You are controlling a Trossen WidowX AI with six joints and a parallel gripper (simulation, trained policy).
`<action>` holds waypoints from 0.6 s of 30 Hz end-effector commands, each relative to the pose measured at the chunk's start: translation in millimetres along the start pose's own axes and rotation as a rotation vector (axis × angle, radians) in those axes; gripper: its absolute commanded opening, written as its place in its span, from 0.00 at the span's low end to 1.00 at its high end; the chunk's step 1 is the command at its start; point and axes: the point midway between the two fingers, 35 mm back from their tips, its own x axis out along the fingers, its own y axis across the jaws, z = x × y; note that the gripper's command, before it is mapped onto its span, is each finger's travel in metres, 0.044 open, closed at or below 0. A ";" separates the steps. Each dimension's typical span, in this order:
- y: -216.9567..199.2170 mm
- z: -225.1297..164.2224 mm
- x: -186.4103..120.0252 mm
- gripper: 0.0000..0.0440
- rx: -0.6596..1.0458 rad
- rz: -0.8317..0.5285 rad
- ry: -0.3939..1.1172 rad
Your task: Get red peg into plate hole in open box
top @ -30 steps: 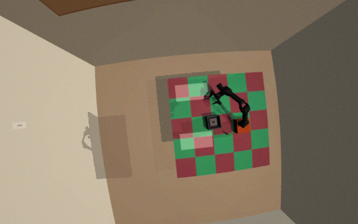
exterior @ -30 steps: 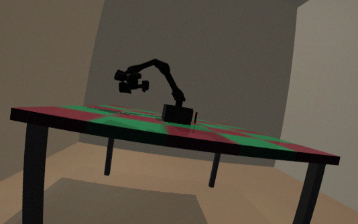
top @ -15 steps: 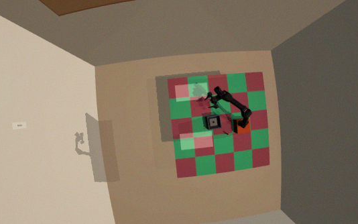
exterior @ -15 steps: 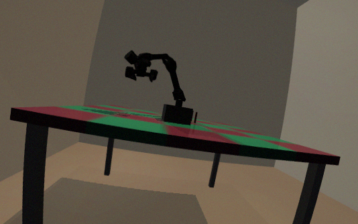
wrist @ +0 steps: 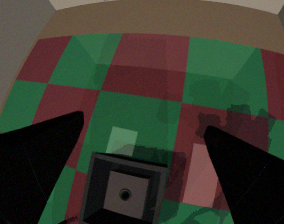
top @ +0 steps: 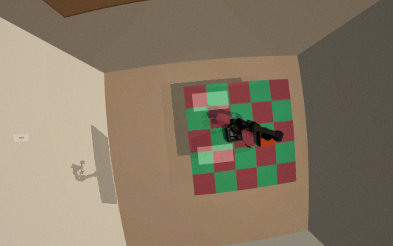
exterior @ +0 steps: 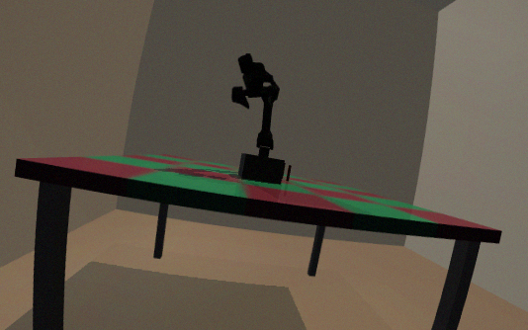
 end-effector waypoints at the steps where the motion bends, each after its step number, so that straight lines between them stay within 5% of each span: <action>1: 29.0 -9.9 -1.7 1.00 0.098 -0.016 0.051; 18: 134.1 -100.8 -7.6 1.00 0.572 -0.168 0.337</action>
